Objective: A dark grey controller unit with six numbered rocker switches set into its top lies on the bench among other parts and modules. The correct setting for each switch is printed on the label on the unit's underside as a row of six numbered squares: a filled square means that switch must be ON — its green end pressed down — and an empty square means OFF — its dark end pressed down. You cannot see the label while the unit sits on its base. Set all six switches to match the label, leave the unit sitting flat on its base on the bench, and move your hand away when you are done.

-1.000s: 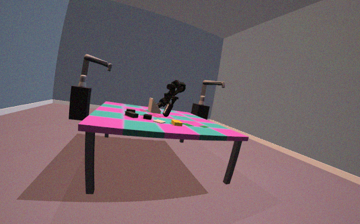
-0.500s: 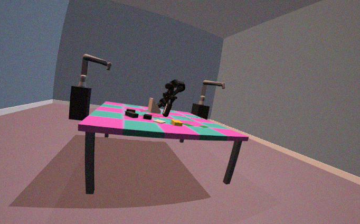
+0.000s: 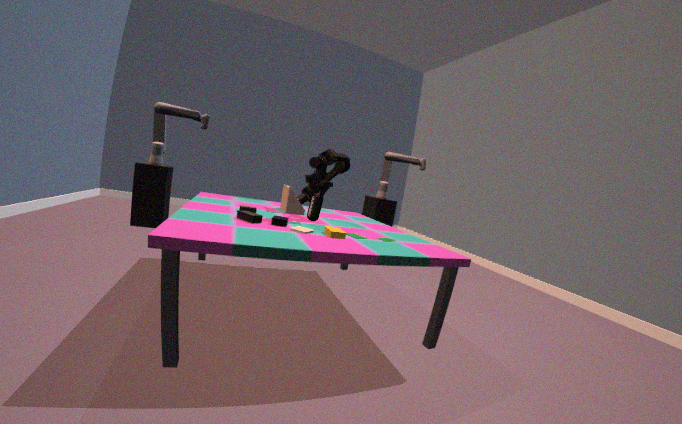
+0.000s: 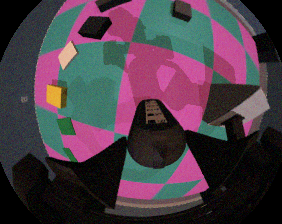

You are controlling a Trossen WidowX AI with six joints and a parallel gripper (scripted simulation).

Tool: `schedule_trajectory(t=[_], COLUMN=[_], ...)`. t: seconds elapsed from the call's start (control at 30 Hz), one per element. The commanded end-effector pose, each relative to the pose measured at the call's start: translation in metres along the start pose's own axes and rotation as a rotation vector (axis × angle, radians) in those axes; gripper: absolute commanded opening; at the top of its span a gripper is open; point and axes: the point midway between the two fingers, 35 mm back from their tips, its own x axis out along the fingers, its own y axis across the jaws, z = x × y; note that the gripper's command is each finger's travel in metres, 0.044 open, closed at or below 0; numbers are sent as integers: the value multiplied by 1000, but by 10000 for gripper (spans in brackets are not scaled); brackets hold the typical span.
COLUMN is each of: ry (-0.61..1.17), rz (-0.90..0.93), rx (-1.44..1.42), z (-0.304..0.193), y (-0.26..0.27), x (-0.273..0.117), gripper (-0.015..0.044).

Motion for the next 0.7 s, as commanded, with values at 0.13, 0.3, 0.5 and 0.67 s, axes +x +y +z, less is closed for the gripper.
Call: schedule_trajectory(t=[0.13, 0.3, 0.5, 0.67], ry=[3, 2, 2, 2], rz=[-15, -15, -15, -15], rx=[-7, -7, -7, -7], z=[11, 17, 25, 30], y=[0, 0, 0, 0], x=[3, 4, 4, 4], gripper=[338, 338, 338, 338])
